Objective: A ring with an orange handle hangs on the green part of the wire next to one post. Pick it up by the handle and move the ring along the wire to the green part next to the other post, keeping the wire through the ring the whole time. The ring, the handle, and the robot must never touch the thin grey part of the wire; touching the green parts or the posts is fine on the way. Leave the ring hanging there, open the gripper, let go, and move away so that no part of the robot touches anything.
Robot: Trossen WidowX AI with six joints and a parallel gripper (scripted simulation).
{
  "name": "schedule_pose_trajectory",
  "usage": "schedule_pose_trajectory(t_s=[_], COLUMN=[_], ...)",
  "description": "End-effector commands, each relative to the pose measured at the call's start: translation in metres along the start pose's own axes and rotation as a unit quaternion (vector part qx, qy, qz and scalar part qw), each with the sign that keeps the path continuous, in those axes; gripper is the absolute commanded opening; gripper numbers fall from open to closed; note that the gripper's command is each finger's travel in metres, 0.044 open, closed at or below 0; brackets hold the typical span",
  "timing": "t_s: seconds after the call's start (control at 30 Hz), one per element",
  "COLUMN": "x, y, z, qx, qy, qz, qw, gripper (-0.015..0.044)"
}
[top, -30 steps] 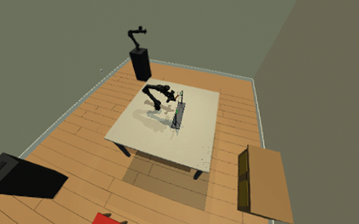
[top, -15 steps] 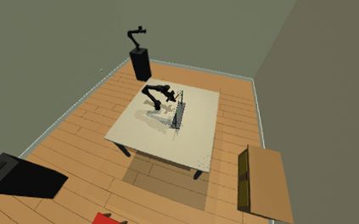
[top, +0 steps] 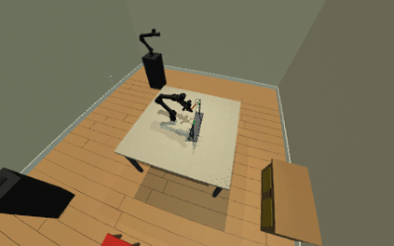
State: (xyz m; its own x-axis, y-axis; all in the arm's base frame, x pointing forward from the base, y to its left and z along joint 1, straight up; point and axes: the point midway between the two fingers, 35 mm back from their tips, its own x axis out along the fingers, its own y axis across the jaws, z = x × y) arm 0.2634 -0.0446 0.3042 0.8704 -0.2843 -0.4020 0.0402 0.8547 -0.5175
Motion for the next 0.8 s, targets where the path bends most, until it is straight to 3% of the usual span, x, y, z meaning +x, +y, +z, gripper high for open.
schedule_pose_trajectory(t_s=[0.0, 0.77], x=[0.000, 0.001], y=[-0.001, -0.017], z=[-0.002, 0.000], qx=[-0.028, -0.173], qy=[-0.002, -0.023], qz=[-0.017, -0.110], qw=[0.999, 0.978], gripper=[-0.0150, -0.0150])
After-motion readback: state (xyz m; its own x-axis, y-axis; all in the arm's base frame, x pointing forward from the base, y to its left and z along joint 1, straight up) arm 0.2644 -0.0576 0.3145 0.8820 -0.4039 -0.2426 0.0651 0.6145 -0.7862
